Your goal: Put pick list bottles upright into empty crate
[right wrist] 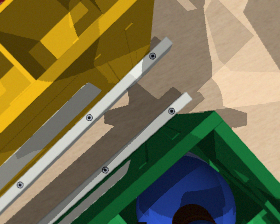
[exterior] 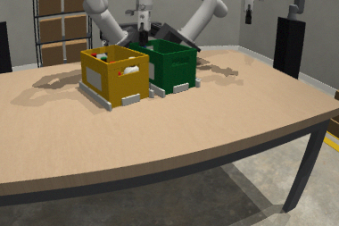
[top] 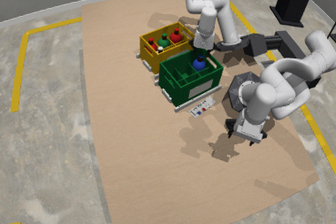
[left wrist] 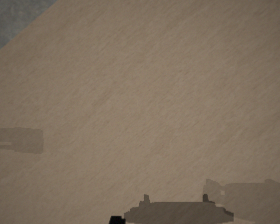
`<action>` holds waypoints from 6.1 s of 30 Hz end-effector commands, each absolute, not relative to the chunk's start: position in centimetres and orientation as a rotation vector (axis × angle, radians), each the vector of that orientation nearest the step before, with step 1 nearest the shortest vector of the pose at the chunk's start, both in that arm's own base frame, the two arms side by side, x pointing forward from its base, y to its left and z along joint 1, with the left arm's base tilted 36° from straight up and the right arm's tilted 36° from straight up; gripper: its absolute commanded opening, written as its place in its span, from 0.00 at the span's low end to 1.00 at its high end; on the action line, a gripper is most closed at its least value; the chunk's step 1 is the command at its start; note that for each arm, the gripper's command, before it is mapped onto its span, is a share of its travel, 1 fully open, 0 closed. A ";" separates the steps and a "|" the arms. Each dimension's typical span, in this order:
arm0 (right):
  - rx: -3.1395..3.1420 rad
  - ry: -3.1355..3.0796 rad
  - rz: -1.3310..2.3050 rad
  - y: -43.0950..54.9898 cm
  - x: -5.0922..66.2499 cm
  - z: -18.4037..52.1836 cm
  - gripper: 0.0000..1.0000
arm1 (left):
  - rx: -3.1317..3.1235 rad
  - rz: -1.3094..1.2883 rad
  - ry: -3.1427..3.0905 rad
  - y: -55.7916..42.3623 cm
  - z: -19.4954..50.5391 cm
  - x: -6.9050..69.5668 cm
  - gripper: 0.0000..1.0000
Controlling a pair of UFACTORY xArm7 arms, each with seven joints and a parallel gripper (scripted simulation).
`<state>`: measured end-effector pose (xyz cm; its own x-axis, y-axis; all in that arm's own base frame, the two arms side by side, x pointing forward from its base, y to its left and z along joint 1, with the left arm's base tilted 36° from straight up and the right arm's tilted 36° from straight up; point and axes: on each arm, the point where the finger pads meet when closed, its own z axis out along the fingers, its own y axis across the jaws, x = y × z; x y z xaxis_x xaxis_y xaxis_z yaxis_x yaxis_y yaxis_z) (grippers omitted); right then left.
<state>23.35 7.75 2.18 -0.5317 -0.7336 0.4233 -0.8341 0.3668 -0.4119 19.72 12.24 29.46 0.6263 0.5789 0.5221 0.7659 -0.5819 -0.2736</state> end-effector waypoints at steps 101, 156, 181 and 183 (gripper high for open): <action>1.424 -2.456 0.894 -10.1 25.5 20.2 0.65 | -2.372 -0.529 -1.057 12.2 29.6 19.8 1.00; 1.424 -2.455 0.894 -13.8 26.5 14.9 0.65 | -2.372 -0.529 -1.057 12.2 29.6 19.8 1.00; 1.424 -2.455 0.894 -14.1 26.5 14.6 0.00 | -2.372 -0.529 -1.057 12.2 29.6 19.8 1.00; 1.424 -2.455 0.894 -14.1 26.5 14.6 0.00 | -2.372 -0.529 -1.057 12.2 29.6 19.8 1.00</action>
<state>26.48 -14.12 14.45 -0.5314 -0.7340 0.4229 -0.8345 0.3676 -0.4105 19.72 12.24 29.46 0.6263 0.5789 0.5221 0.7659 -0.5819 -0.2736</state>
